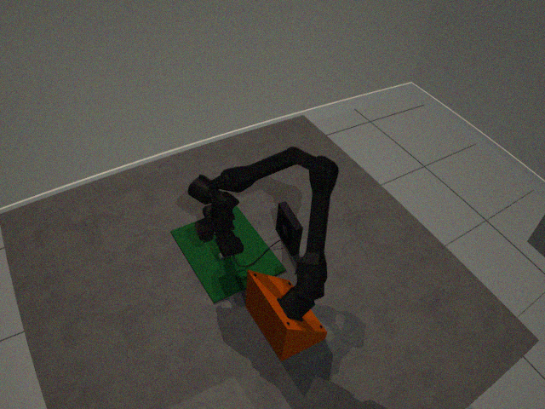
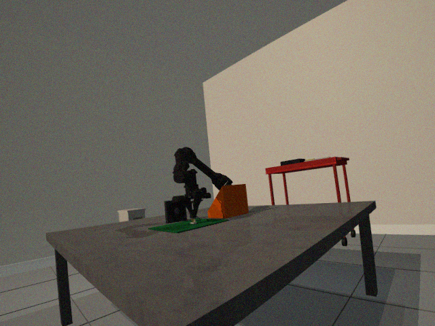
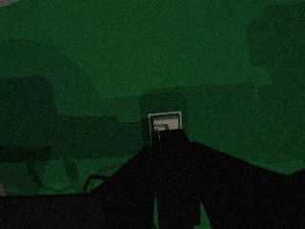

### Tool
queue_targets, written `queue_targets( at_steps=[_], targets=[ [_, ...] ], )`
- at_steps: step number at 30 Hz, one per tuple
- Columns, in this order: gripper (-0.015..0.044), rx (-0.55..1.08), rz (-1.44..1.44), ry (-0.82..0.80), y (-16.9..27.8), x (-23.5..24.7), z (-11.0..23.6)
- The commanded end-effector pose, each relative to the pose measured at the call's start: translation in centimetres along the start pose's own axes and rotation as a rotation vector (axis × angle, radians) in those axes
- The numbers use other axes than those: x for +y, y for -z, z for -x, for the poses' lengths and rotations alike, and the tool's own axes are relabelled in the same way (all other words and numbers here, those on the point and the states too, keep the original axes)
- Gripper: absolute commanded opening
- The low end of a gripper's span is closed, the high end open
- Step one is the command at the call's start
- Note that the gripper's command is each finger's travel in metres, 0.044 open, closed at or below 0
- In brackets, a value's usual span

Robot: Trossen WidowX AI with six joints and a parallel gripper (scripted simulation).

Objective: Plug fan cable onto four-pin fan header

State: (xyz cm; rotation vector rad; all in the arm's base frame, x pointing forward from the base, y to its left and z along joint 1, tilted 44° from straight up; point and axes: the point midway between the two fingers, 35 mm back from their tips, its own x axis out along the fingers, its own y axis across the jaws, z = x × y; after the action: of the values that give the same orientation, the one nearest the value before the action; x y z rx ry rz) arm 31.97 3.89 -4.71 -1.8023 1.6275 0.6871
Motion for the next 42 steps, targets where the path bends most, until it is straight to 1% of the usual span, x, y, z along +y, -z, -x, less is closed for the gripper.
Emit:
queue_targets(
  at_steps=[1,42],
  targets=[
    [0.0,0.004,0.007,0.005,0.17,-0.19,0.02],
    [0.0,0.005,0.008,0.005,0.17,-0.12,-0.73]
  ],
)
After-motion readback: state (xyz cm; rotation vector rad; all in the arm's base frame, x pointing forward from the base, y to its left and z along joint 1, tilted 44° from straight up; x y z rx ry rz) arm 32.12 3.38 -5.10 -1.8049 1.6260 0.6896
